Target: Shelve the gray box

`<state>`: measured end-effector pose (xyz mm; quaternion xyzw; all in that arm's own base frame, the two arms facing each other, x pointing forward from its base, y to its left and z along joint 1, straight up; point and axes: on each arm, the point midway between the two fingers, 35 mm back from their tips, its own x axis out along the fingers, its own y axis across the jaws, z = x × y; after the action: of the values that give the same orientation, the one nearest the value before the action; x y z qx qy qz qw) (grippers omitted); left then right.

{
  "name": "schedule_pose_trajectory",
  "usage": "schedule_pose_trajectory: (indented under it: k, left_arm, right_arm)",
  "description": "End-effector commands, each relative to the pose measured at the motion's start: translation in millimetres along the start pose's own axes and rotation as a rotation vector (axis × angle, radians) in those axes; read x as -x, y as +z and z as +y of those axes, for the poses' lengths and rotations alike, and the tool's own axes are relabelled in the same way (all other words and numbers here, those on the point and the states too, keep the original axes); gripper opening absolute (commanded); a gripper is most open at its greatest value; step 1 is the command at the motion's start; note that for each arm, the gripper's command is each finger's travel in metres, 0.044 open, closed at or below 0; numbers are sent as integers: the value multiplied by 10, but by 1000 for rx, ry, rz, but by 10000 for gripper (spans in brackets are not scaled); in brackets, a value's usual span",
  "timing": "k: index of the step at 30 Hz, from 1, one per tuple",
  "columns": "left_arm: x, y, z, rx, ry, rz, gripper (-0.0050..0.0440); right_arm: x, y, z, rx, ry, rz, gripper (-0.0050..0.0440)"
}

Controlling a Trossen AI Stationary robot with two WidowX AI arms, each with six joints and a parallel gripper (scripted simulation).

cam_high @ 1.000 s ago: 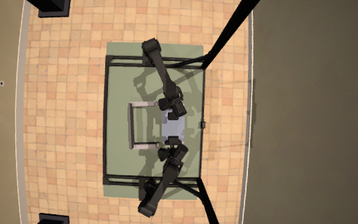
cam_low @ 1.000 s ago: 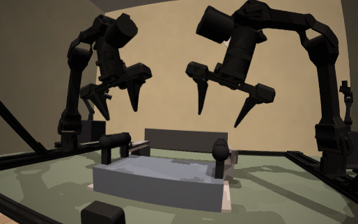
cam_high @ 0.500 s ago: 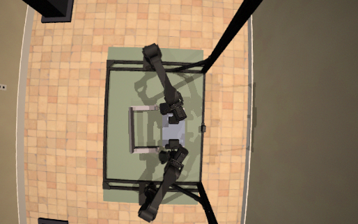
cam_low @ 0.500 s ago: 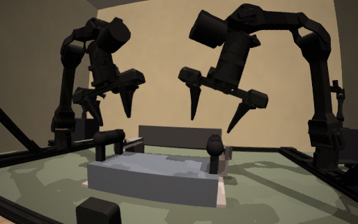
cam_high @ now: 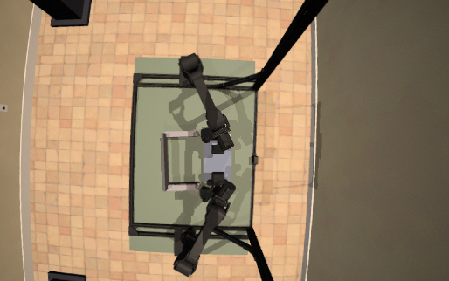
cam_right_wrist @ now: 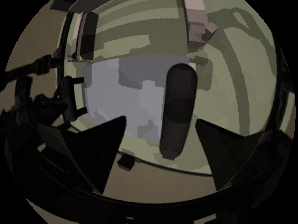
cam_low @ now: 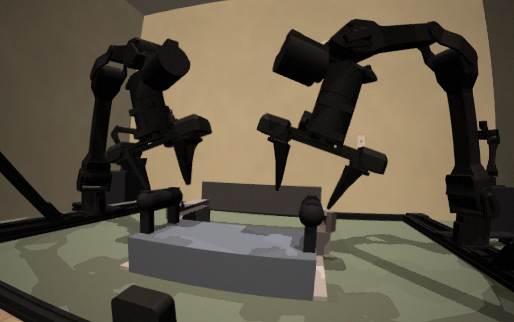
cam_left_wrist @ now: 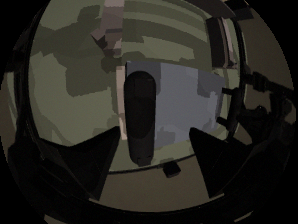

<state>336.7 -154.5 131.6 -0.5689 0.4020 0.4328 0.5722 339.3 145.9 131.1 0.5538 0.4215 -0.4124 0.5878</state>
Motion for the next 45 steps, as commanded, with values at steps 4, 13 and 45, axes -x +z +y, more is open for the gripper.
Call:
schedule_pose_trajectory:
  k: [4, 13, 45]
  left_arm:
    - [-120, 3, 43, 2, 8, -6, 380]
    - [-260, 1, 92, 2, 8, -6, 380]
    - [-449, 6, 171, 2, 8, -6, 172]
  right_arm:
    - [-113, 6, -50, -2, -8, -4, 380]
    - [-253, 4, -99, -2, -8, -4, 380]
    - [-441, 6, -179, -1, -9, -4, 172]
